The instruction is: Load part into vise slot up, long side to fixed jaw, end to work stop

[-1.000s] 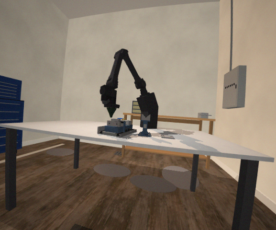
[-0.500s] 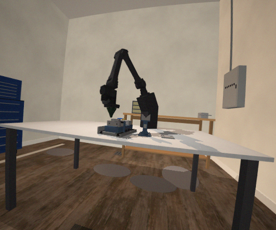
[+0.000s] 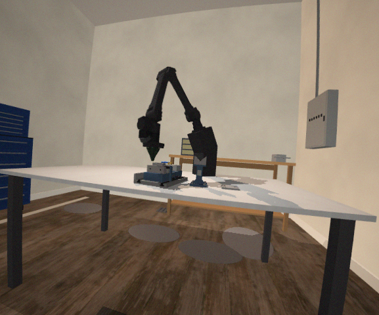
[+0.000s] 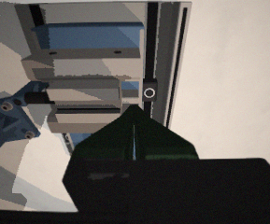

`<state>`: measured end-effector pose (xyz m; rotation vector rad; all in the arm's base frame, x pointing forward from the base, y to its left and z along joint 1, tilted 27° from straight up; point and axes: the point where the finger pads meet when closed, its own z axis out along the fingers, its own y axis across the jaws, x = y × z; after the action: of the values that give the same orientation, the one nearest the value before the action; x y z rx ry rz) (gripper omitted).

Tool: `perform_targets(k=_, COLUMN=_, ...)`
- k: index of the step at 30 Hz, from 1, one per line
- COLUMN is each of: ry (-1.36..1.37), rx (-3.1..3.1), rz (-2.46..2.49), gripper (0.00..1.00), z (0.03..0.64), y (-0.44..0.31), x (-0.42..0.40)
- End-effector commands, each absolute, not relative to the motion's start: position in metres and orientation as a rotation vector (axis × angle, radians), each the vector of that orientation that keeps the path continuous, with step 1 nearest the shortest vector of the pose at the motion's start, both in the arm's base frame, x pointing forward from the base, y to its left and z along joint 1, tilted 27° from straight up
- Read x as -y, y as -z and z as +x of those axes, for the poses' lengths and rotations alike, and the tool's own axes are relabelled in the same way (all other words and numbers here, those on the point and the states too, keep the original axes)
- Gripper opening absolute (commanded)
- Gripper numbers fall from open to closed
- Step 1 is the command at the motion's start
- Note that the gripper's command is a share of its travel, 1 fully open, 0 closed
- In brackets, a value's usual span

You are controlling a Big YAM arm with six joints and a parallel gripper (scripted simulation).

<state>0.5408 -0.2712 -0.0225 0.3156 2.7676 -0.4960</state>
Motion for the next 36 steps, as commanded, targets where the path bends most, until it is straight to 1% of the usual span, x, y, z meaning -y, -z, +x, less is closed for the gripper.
perform_targets(k=1, ry=0.495, rx=-2.767, rz=0.304, gripper=0.0, z=0.5438, y=0.0309, x=0.273)
perform_targets(k=36, ry=0.495, rx=-2.765, rz=0.304, gripper=0.0, z=0.5449, y=0.0303, x=0.272)
